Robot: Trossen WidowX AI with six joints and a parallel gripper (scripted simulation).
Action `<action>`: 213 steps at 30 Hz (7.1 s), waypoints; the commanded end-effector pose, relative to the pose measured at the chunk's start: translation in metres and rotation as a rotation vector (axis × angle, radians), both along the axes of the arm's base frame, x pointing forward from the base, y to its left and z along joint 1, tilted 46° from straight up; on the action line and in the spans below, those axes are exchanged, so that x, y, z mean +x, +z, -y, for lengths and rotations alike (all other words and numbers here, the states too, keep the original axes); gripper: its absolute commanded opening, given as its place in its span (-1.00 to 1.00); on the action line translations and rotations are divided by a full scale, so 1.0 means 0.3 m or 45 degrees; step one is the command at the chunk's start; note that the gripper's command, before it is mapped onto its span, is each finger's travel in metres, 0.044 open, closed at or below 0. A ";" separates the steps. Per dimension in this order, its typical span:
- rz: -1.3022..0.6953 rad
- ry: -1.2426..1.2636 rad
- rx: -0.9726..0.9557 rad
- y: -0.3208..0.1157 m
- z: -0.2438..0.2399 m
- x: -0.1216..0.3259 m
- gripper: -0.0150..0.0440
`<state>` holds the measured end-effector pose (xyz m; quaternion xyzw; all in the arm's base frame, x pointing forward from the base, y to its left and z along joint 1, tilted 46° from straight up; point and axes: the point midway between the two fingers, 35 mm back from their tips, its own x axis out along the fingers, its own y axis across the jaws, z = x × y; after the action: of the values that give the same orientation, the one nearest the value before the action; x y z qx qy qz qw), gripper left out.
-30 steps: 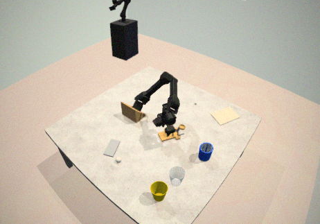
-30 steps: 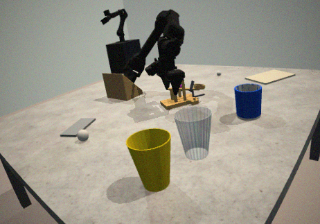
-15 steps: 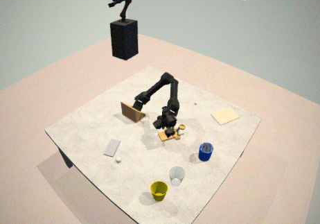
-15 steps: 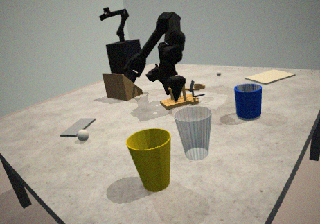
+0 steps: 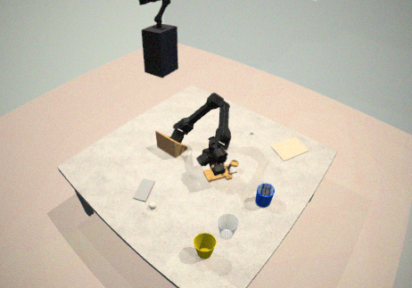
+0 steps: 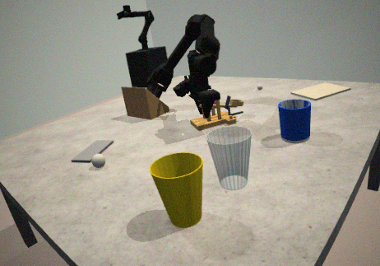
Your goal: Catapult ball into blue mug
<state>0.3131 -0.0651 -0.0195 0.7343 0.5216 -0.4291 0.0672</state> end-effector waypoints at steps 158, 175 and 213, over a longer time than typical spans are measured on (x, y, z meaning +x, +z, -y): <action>0.940 0.918 -0.113 0.014 0.026 0.093 1.00; 0.941 0.926 -0.119 0.001 0.014 0.095 0.20; 1.576 1.552 -0.197 0.122 0.120 0.100 -0.49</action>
<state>0.3399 -0.0992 0.0141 0.4530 0.6722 0.0874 0.5791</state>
